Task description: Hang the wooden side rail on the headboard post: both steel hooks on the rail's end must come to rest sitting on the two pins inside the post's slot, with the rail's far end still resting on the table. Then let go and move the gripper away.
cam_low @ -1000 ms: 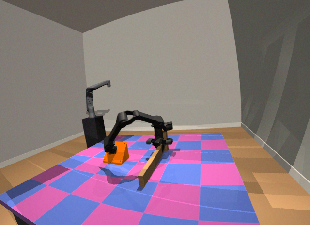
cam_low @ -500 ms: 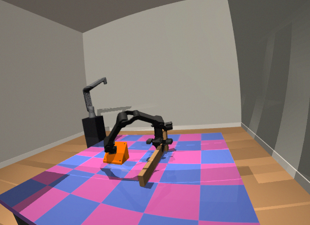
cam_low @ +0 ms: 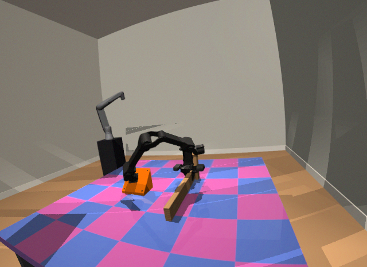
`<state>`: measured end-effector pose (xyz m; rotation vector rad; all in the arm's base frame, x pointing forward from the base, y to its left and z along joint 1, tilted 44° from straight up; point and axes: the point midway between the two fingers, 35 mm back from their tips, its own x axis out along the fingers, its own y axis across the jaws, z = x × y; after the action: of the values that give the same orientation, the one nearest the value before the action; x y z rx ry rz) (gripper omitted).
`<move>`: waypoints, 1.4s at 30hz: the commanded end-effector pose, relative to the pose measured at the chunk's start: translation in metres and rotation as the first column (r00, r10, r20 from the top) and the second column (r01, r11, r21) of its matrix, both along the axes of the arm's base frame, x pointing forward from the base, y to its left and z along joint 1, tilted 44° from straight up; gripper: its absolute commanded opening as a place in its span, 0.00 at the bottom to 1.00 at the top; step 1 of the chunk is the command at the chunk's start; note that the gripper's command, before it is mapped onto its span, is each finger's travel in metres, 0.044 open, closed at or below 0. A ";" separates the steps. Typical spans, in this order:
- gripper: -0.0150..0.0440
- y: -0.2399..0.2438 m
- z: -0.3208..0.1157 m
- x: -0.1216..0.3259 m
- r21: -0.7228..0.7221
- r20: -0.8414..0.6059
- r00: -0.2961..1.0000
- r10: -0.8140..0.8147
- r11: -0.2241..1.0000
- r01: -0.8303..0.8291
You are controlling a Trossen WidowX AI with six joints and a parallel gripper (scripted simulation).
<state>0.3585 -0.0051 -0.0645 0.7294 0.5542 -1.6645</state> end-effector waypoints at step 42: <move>0.25 0.007 -0.003 0.000 0.003 0.003 1.000 0.005 1.000 -0.005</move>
<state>0.3582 -0.0022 -0.0674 0.7270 0.5562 -1.6644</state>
